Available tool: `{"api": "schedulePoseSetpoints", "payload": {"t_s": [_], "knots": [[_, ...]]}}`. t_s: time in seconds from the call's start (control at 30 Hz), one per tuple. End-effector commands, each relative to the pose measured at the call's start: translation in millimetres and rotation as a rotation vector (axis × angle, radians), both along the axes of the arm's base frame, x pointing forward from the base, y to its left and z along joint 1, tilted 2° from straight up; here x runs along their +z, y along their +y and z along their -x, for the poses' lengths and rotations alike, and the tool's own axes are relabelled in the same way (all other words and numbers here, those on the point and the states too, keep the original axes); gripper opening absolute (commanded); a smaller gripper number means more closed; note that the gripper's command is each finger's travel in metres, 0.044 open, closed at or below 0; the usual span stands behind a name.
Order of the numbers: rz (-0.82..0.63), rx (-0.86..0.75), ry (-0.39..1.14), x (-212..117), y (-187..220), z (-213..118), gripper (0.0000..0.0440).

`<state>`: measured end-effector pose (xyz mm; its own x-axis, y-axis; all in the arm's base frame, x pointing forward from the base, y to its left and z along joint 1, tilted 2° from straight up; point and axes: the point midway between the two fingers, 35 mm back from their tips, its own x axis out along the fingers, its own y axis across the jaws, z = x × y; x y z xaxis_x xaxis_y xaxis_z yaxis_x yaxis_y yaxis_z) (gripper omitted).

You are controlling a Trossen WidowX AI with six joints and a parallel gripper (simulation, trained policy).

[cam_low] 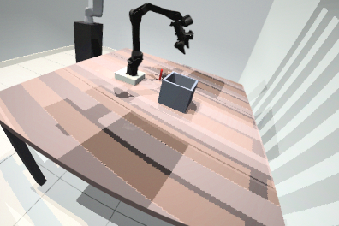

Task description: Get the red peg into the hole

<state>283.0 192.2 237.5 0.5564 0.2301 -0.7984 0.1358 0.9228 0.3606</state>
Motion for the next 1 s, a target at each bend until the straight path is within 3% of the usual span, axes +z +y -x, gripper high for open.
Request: {"api": "schedulePoseSetpoints", "payload": {"t_s": [0.0, 0.5, 0.97], "knots": [[-0.015, -0.054, 0.077, -13, -10, 6, 0.0440], [-0.094, -0.405, 0.467, -66, -51, 53, 0.0440], [-0.053, -0.696, 0.731, -105, -73, 100, 0.0440]]}}
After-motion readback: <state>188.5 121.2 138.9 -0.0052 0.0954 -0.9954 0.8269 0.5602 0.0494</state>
